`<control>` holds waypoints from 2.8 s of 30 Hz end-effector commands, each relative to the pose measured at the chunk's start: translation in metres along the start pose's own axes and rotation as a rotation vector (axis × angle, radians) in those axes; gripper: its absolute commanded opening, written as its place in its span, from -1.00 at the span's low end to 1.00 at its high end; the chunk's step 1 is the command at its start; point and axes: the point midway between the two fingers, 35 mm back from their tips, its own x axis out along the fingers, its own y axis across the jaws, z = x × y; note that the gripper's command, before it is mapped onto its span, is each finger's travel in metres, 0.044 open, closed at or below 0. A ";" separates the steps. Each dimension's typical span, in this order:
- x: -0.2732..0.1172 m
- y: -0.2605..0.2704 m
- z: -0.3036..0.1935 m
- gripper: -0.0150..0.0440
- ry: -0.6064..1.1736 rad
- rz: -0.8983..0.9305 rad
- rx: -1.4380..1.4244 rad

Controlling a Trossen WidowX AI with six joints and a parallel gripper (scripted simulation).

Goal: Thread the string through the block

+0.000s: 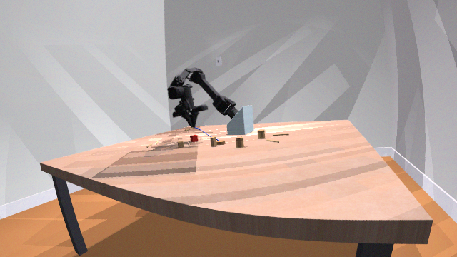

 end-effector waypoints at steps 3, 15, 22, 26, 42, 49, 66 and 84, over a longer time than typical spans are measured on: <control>0.000 0.006 0.004 -0.49 0.009 0.015 -0.131; 0.000 0.018 0.013 -0.49 0.021 0.034 -0.401; 0.001 0.024 0.018 -0.49 0.027 0.046 -0.559; 0.001 0.029 0.021 -0.49 0.029 0.053 -0.641; 0.002 0.046 0.032 -0.49 0.036 0.085 -0.985; 0.003 0.054 0.036 -0.49 0.038 0.100 -1.144; 0.005 0.073 0.045 -0.49 0.039 0.141 -1.530; 0.008 0.096 0.053 -0.49 0.031 0.193 -1.937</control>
